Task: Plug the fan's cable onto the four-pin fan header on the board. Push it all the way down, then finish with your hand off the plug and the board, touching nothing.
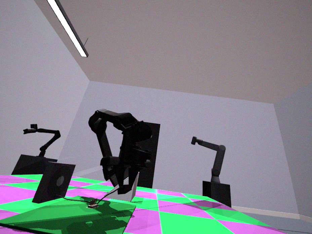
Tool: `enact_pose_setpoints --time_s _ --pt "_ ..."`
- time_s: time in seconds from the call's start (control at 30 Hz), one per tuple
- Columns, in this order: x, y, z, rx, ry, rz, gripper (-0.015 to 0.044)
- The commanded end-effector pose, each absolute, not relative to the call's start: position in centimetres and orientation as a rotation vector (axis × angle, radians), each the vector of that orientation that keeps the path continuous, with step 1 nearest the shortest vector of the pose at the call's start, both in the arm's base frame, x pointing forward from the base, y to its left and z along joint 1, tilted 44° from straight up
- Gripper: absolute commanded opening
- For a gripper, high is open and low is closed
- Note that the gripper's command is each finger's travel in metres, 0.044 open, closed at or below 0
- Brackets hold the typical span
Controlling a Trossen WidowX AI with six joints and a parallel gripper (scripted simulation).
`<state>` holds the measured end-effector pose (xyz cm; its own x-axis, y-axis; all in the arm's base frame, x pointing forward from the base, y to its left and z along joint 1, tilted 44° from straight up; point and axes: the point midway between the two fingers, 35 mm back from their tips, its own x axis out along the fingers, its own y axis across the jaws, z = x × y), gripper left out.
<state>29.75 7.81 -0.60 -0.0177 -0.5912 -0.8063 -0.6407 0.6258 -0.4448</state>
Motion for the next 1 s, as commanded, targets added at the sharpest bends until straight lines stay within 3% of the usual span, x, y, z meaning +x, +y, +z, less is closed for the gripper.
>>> enact_pose_setpoints --time_s 0.0,0.97 --pt "29.4 7.4 -1.1 -0.985 1.672 0.095 0.0000" --pt "29.1 6.3 -2.9 -0.792 1.401 0.341 0.0000"
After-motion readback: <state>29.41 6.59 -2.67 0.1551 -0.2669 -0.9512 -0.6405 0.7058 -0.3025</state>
